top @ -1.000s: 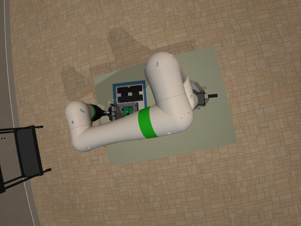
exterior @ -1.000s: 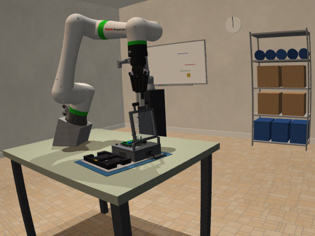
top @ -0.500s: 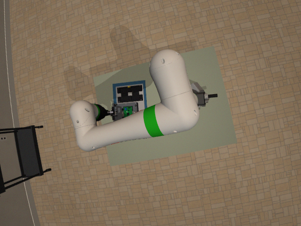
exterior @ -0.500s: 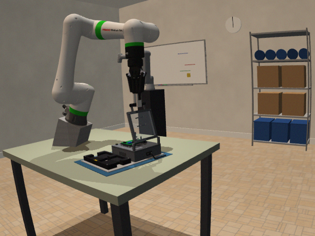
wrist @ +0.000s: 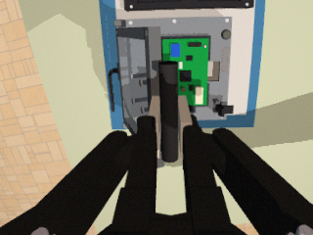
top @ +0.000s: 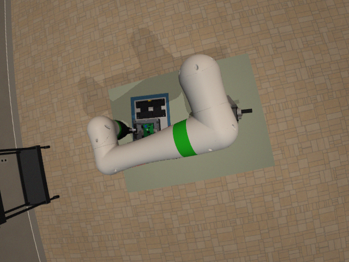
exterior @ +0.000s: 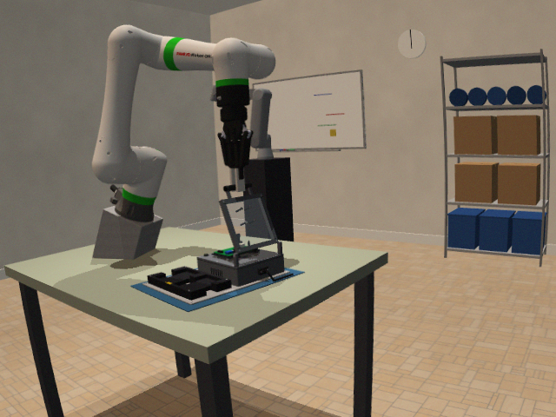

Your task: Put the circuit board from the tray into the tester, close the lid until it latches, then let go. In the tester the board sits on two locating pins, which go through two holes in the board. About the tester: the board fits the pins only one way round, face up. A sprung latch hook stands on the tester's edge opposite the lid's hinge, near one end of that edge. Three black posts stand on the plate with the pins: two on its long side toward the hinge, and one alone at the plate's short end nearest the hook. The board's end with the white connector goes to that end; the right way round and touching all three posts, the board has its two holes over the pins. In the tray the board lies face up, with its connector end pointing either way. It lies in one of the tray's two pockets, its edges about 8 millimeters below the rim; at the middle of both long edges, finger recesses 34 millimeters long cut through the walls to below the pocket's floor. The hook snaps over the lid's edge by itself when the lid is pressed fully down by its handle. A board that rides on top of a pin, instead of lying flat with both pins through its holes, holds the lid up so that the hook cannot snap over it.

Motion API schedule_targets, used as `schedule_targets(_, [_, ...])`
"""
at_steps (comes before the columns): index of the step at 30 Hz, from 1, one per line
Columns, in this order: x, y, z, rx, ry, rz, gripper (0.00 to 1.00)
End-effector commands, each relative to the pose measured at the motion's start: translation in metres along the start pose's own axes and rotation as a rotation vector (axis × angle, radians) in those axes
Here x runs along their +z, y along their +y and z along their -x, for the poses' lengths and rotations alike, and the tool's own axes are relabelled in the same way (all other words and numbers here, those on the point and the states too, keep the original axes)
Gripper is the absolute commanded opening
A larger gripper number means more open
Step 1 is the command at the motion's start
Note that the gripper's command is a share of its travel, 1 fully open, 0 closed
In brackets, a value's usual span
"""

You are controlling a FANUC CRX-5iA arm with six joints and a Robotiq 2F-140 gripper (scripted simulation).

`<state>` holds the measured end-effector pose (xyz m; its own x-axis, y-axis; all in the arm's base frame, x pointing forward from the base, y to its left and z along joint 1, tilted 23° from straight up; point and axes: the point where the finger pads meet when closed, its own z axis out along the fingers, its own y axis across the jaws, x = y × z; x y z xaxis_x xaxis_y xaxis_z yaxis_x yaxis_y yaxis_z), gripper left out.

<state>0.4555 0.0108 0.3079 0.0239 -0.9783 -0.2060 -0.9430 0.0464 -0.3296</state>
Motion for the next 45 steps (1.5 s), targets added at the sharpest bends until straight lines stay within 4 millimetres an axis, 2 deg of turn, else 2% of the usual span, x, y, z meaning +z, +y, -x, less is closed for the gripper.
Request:
schedule_targets(1, [0.003,0.006,0.000,0.000,0.000,0.000,0.00])
schedule_targets(30, [0.028,0.046,0.000,0.000,0.000,0.000,0.00])
schedule_targets(45, [0.049,0.067,0.000,0.000,0.000,0.000,0.00])
